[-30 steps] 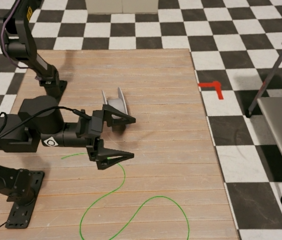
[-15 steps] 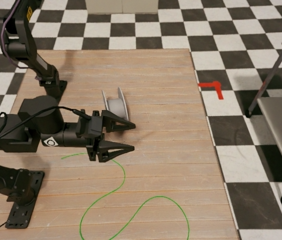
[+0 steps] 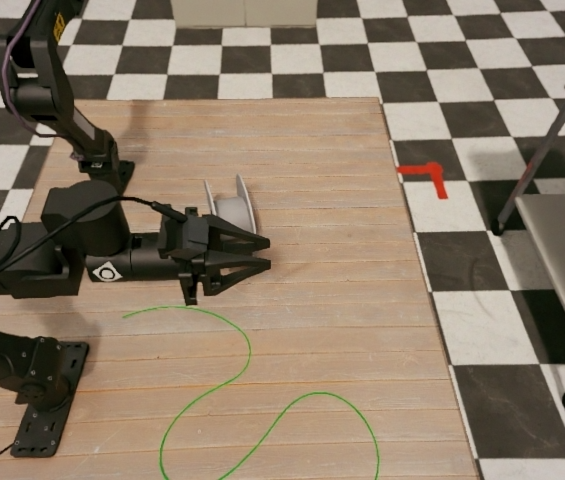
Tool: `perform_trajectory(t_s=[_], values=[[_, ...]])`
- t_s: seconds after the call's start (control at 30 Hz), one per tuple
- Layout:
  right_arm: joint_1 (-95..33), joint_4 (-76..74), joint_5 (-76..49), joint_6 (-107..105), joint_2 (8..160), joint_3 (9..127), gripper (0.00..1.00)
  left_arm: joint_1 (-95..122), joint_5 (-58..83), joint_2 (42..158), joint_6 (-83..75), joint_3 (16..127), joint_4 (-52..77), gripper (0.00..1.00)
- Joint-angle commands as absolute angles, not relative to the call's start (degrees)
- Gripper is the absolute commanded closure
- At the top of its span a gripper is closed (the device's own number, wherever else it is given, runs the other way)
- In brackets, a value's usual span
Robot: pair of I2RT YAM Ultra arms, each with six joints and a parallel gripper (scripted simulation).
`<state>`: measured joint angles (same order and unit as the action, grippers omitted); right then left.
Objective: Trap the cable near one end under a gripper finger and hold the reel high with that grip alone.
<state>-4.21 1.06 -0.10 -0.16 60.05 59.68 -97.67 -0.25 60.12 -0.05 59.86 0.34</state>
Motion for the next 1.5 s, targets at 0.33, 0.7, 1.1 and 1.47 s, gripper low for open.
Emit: perform_trajectory(t_s=[0.33,0.7,1.1,1.47], values=[[-30.7,-0.6,-0.1,0.4,60.0,59.8,0.7,-97.1,0.5,59.9,0.3,59.0,-0.2,0.0],[-36.4,-0.6,-0.5,0.3,60.7,60.1,0.7,-97.1,0.5,59.9,0.3,59.0,-0.2,0.0],[-36.5,3.8,-0.5,-2.3,62.6,61.6,0.7,-97.1,0.5,59.9,0.3,59.0,-0.2,0.0],[-36.5,11.8,-0.4,-7.3,67.0,63.0,0.7,-97.1,0.5,59.9,0.3,59.0,-0.2,0.0]])
